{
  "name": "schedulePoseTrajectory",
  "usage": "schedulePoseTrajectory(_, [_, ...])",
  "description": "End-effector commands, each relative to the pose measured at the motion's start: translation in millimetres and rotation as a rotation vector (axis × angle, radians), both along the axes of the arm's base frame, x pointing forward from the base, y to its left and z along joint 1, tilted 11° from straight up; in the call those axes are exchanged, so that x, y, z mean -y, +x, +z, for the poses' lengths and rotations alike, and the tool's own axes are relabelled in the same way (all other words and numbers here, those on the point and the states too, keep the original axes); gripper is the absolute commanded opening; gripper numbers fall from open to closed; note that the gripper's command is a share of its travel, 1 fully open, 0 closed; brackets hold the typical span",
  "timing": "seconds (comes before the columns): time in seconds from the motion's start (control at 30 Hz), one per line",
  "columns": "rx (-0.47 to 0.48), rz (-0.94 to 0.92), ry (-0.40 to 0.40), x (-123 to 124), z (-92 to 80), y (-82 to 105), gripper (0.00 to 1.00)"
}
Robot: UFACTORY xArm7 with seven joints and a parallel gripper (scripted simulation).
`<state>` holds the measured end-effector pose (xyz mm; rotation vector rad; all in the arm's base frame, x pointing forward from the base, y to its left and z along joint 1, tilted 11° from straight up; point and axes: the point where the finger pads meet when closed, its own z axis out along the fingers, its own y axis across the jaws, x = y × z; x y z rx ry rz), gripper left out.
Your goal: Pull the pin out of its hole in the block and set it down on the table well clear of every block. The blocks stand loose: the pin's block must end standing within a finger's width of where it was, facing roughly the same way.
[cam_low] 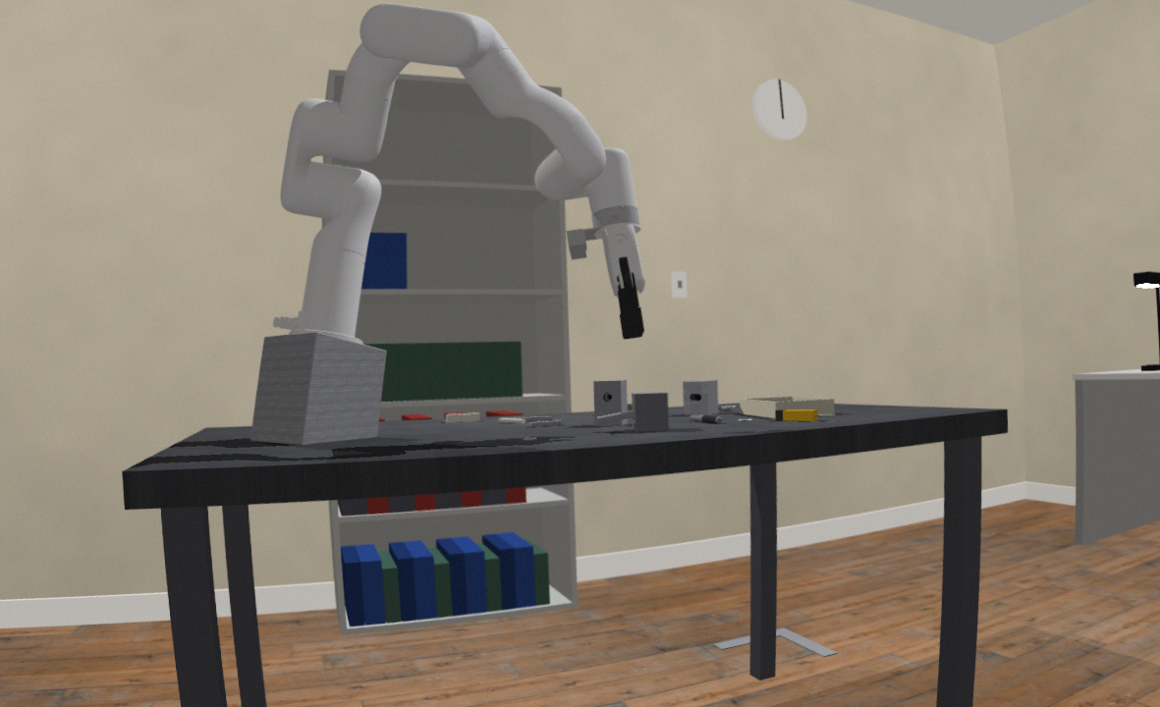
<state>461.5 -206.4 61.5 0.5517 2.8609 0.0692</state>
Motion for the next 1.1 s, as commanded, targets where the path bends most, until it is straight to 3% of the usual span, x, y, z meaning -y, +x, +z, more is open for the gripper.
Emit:
schedulePoseTrajectory(0.0, [0.007,-0.002,-0.009,2.5,3.5,2.1,0.43])
schedulePoseTrajectory(1.07, [-0.002,0.008,-0.001,-1.3,1.7,1.0,0.43])
